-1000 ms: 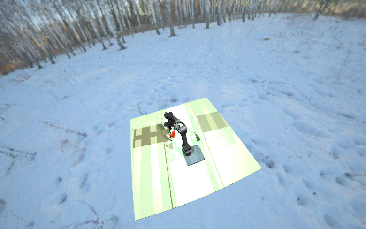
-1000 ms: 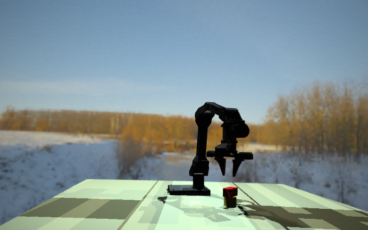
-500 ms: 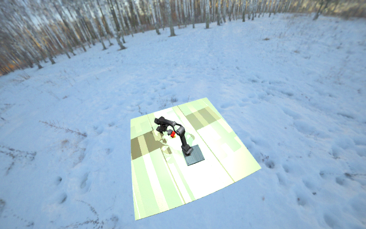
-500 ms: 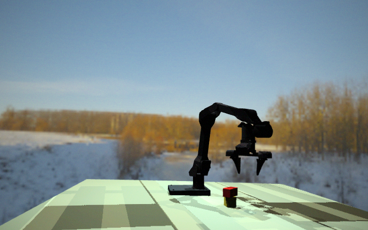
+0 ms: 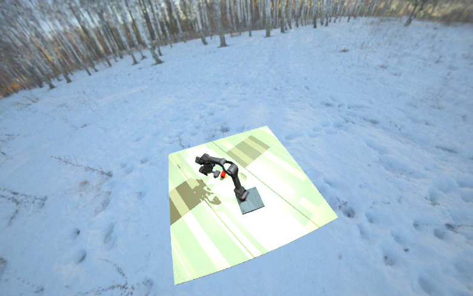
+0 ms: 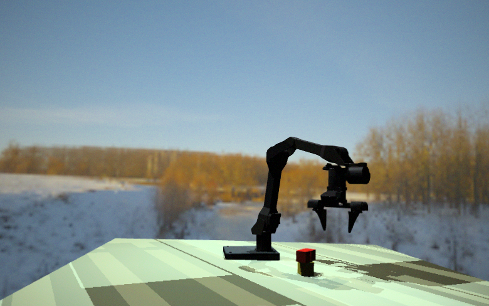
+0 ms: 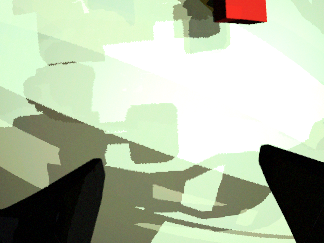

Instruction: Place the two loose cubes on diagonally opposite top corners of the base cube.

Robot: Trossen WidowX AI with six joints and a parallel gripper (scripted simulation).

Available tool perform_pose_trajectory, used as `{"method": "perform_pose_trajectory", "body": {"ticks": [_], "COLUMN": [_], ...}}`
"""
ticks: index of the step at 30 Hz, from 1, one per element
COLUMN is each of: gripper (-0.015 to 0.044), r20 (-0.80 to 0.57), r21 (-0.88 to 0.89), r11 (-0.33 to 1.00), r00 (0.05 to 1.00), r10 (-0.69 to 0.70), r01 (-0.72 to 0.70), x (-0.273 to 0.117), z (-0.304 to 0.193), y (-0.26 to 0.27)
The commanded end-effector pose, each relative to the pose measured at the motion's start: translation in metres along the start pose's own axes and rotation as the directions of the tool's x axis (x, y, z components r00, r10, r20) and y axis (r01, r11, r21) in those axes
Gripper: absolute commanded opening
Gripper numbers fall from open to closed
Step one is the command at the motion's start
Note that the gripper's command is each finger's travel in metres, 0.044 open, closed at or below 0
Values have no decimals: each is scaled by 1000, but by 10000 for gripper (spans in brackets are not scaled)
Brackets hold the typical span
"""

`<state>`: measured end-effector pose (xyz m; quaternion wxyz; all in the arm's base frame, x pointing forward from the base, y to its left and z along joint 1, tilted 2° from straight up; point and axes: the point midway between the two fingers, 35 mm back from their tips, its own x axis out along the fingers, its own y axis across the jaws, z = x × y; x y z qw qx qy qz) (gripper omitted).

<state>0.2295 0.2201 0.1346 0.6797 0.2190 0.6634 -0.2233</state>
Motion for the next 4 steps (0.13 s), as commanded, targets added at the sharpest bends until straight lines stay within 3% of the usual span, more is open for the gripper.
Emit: {"method": "perform_pose_trajectory", "body": {"ticks": [1,4], "gripper": [400,400], "r20": [-3,-3], "r21": [6,6], "r11": [1000,1000], "r00": [1000,1000], "r10": [-5,-5], "r01": [5,5], "x": [1,1], "z": [-1,-1], "y": [0,0]}}
